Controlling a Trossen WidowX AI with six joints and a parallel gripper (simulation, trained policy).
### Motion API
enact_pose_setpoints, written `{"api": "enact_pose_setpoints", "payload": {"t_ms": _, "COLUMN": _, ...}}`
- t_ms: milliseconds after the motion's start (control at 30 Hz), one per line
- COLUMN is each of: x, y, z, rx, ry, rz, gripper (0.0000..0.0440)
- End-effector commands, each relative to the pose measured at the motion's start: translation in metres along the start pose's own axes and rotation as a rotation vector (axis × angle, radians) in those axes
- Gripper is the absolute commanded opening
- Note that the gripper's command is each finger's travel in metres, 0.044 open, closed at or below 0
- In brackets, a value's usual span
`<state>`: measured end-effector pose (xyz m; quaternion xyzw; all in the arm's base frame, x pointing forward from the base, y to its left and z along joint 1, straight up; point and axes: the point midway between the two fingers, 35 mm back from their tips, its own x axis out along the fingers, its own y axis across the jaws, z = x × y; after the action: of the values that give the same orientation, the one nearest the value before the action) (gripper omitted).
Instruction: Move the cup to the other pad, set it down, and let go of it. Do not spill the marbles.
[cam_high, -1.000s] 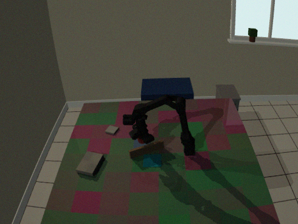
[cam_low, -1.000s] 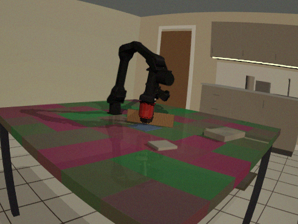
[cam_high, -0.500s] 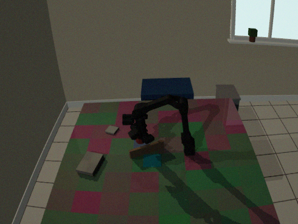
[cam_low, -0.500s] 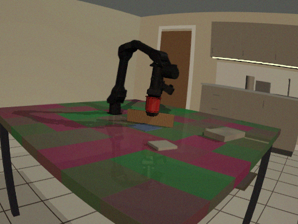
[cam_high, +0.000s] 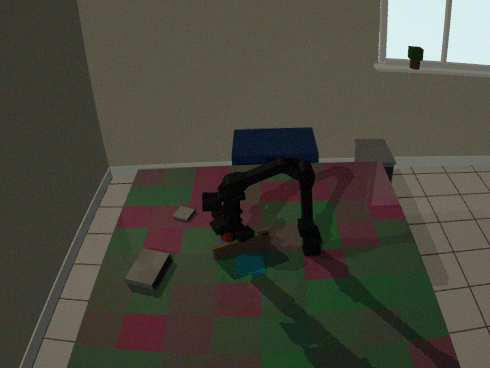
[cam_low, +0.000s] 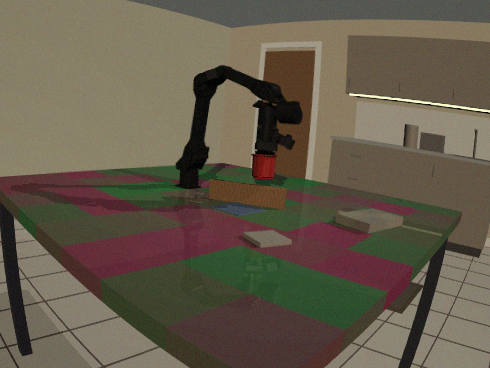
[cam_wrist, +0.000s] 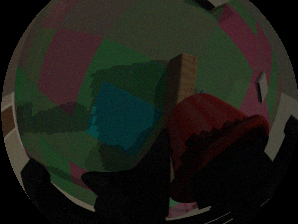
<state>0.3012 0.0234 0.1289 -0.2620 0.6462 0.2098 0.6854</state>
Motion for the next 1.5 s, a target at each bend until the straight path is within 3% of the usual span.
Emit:
{"api": "enact_pose_setpoints", "payload": {"t_ms": 0, "x": 0.0, "y": 0.012, "z": 0.008, "rx": -0.015, "ry": -0.021, "rz": -0.003, "gripper": 0.0}}
{"api": "enact_pose_setpoints", "payload": {"t_ms": 500, "x": 0.014, "y": 0.053, "z": 0.021, "rx": -0.059, "ry": -0.058, "rz": -0.01, "gripper": 0.0}}
{"api": "enact_pose_setpoints", "payload": {"t_ms": 1100, "x": 0.05, "y": 0.083, "z": 0.0, "rx": -0.037, "ry": -0.045, "rz": -0.015, "gripper": 0.0001}}
{"api": "enact_pose_setpoints", "payload": {"t_ms": 1467, "x": 0.068, "y": 0.09, "z": -0.012, "rx": -0.008, "ry": -0.035, "rz": -0.023, "gripper": 0.0036}}
